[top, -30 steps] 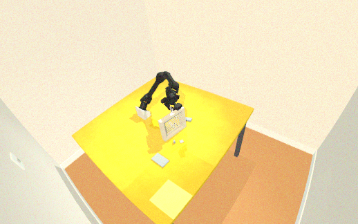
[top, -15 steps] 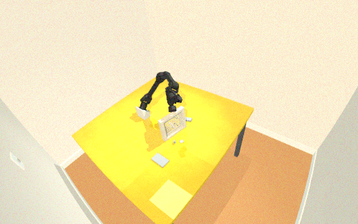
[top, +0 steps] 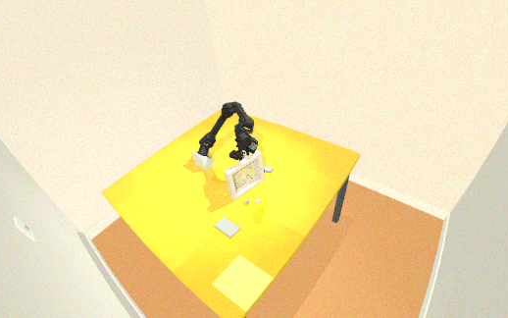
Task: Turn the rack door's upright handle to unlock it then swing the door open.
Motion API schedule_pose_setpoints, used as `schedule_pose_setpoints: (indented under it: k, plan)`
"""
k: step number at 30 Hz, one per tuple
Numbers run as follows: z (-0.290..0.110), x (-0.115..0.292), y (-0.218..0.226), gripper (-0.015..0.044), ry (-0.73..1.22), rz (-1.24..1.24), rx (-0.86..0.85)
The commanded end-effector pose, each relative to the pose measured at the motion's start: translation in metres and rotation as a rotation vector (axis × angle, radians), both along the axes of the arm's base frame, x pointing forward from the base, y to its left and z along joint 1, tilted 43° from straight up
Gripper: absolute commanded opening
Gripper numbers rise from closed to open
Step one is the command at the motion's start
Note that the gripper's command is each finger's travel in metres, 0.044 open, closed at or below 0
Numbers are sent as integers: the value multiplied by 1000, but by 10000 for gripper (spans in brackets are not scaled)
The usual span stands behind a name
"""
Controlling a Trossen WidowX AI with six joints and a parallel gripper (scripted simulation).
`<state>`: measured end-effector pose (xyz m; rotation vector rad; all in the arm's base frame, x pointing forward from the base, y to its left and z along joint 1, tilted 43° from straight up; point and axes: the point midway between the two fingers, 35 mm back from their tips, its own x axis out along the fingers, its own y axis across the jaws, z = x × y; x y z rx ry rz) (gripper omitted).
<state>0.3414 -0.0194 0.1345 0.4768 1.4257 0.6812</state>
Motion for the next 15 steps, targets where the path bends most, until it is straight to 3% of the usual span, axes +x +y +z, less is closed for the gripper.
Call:
schedule_pose_setpoints:
  k: [1, 15]
  plan:
    - [0, 0, 0, 298, 132, -142, -1]
    - [0, 0, 0, 298, 604, -651, 6]
